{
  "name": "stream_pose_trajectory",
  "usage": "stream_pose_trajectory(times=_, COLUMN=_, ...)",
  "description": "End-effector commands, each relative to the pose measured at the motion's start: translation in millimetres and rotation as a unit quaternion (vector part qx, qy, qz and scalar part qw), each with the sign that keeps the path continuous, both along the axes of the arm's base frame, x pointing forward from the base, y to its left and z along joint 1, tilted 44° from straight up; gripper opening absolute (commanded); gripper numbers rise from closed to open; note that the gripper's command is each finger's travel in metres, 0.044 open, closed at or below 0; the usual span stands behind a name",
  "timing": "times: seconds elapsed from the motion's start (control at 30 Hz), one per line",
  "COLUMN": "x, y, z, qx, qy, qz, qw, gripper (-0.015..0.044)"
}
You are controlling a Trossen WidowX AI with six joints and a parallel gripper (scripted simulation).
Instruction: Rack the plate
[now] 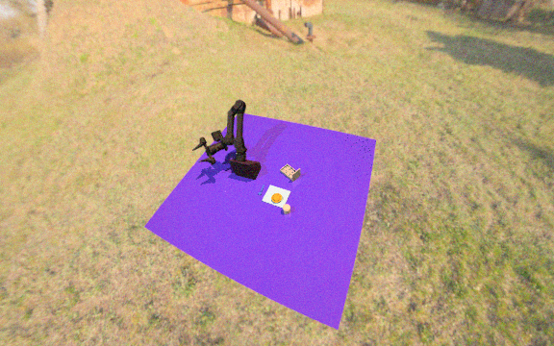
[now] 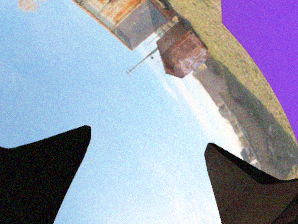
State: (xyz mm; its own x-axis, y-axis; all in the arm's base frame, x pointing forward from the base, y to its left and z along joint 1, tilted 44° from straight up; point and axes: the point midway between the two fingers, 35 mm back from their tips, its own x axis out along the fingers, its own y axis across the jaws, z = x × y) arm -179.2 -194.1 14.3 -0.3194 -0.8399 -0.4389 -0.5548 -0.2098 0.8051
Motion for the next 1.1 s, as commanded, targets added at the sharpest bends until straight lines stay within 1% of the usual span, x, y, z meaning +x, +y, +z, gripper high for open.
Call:
stream_pose_trajectory(times=0.0, x=0, y=0, z=0, qx=0.0, qy=0.0, qz=0.001, qw=1.0, gripper=0.04)
stream_pose_trajectory(times=0.13, x=4, y=-8, z=-3, qx=0.011, qy=0.008, qz=0.025, qw=1.0, gripper=0.04)
stream_pose_trajectory(times=0.6, x=37, y=-58, z=-23, qx=0.077, qy=0.054, qz=0.191, qw=0.977, gripper=0.04)
stream_pose_trajectory(times=0.83, x=61, y=-81, z=-33, qx=0.108, qy=0.083, qz=0.283, qw=0.95, gripper=0.04)
stream_pose_trajectory(times=1.07, x=89, y=-100, z=-43, qx=0.132, qy=0.115, qz=0.376, qw=0.91, gripper=0.04)
